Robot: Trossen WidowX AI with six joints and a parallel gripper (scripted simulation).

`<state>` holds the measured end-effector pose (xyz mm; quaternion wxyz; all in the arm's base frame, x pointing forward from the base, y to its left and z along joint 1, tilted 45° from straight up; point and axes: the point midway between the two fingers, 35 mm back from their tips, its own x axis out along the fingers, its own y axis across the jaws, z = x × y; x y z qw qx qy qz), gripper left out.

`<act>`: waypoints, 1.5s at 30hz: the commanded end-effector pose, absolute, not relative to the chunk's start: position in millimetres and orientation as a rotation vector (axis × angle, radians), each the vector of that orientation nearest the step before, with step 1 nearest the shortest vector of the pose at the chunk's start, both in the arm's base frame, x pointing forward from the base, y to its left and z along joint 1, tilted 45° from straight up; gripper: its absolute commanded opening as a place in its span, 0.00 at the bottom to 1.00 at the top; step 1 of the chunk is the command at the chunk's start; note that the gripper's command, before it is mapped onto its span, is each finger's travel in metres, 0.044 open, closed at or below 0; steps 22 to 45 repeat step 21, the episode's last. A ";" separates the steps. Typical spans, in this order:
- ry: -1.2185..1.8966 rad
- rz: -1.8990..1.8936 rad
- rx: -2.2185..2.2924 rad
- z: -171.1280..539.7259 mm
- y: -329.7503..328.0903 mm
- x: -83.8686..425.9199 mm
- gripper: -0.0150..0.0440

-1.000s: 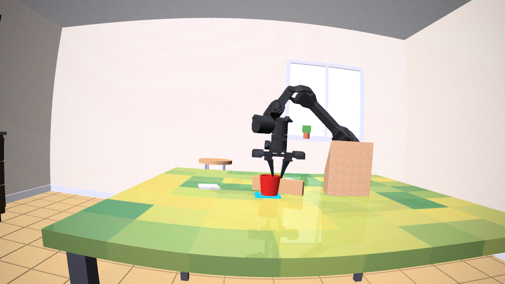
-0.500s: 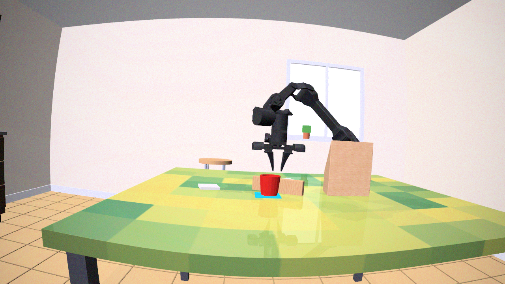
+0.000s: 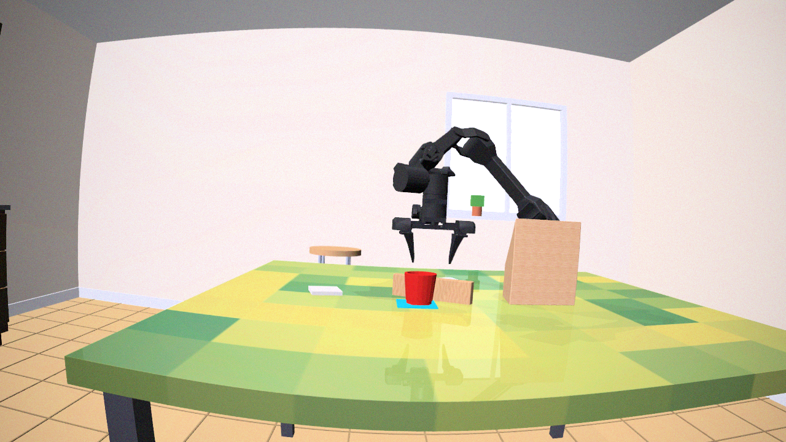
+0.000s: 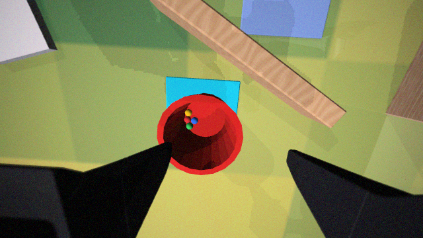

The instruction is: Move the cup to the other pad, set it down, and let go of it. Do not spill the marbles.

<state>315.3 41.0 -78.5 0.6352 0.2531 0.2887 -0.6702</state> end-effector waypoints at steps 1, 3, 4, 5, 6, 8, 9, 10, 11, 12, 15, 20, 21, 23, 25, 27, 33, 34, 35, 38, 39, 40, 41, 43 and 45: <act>0.661 -1.532 0.588 -68.0 53.0 317.8 1.00; 0.661 -1.533 0.589 -61.7 59.4 318.7 1.00; 0.661 -1.533 0.589 -58.7 62.3 319.1 1.00; 0.661 -1.534 0.590 -55.7 65.3 319.5 1.00; 0.662 -1.534 0.590 -52.7 68.3 319.9 1.00; 0.662 -1.535 0.590 -47.7 73.3 320.7 1.00; 0.662 -1.535 0.591 -45.2 75.8 321.1 1.00; 0.662 -1.535 0.591 -42.7 78.2 321.6 1.00; 0.662 -1.536 0.591 -40.8 80.1 322.1 1.00; 0.661 -1.536 0.591 -39.9 81.0 322.4 1.00; 0.661 -1.536 0.591 -39.5 81.9 323.2 1.00; 0.660 -1.527 0.588 -42.5 79.2 323.1 1.00; 0.660 -1.527 0.588 -42.5 79.2 323.1 1.00; 0.660 -1.527 0.588 -42.5 79.2 323.1 1.00; 0.660 -1.527 0.588 -42.5 79.2 323.1 1.00; 0.660 -1.527 0.588 -42.5 79.2 323.1 1.00; 0.660 -1.527 0.588 -42.5 79.2 323.1 1.00; 0.660 -1.527 0.588 -42.5 79.2 323.1 1.00; 0.660 -1.527 0.588 -42.5 79.2 323.1 1.00; 0.660 -1.527 0.588 -42.5 79.2 323.1 1.00; 0.660 -1.527 0.588 -42.5 79.2 323.1 1.00; 0.660 -1.527 0.588 -42.5 79.2 323.1 1.00; 0.660 -1.527 0.588 -42.5 79.2 323.1 1.00; 0.660 -1.527 0.588 -42.5 79.2 323.1 1.00; 0.660 -1.527 0.588 -42.5 79.2 323.1 1.00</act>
